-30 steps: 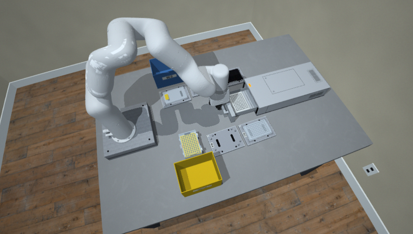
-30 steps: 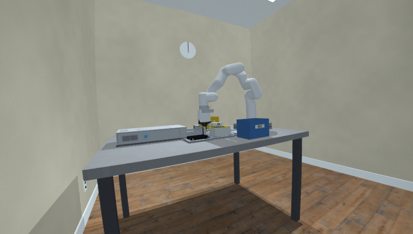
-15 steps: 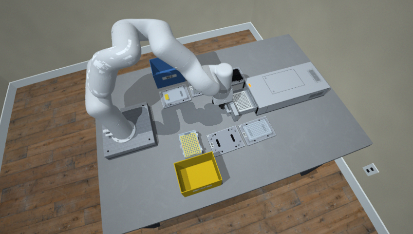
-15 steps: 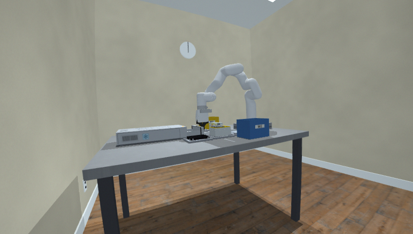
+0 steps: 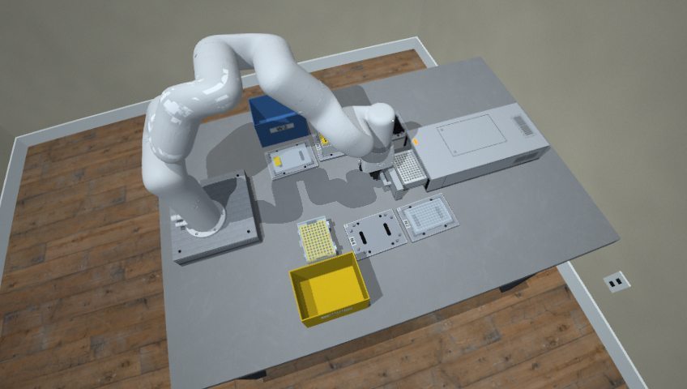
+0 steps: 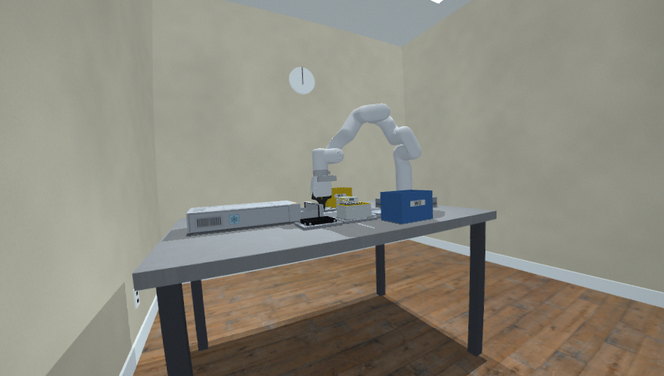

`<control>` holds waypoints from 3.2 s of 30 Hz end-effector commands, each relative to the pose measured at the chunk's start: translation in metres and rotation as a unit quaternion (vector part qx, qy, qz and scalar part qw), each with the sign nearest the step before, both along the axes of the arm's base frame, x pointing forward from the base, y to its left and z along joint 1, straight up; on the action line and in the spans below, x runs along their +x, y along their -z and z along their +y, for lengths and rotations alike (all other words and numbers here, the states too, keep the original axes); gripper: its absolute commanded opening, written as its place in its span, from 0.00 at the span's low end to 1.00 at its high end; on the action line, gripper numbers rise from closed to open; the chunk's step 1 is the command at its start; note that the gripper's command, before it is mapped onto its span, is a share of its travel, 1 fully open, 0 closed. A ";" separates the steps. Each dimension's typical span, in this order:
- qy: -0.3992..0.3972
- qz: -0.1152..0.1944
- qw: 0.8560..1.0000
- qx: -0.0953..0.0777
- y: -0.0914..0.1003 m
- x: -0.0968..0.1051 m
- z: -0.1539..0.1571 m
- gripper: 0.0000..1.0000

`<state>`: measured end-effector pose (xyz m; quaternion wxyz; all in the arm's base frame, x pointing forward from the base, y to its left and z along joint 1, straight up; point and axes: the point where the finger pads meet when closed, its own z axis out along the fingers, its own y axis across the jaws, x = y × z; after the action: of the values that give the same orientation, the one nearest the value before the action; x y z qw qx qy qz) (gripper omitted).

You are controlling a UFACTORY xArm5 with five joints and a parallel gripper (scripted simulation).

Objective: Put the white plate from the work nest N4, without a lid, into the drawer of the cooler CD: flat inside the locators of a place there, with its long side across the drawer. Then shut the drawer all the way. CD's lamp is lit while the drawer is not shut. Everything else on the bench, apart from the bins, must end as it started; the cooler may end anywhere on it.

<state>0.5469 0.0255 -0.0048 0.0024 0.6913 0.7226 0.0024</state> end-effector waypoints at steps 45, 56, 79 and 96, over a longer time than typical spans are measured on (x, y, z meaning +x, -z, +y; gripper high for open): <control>0.000 -0.002 1.000 -0.002 -0.002 0.062 0.003 0.00; 0.000 -0.002 1.000 -0.002 -0.002 0.076 0.003 0.00; 0.000 -0.002 1.000 -0.002 -0.002 0.082 0.004 0.00; 0.000 -0.002 1.000 -0.002 -0.002 0.058 0.003 0.00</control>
<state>0.6091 0.0283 -0.0045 0.0018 0.6913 0.7226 0.0018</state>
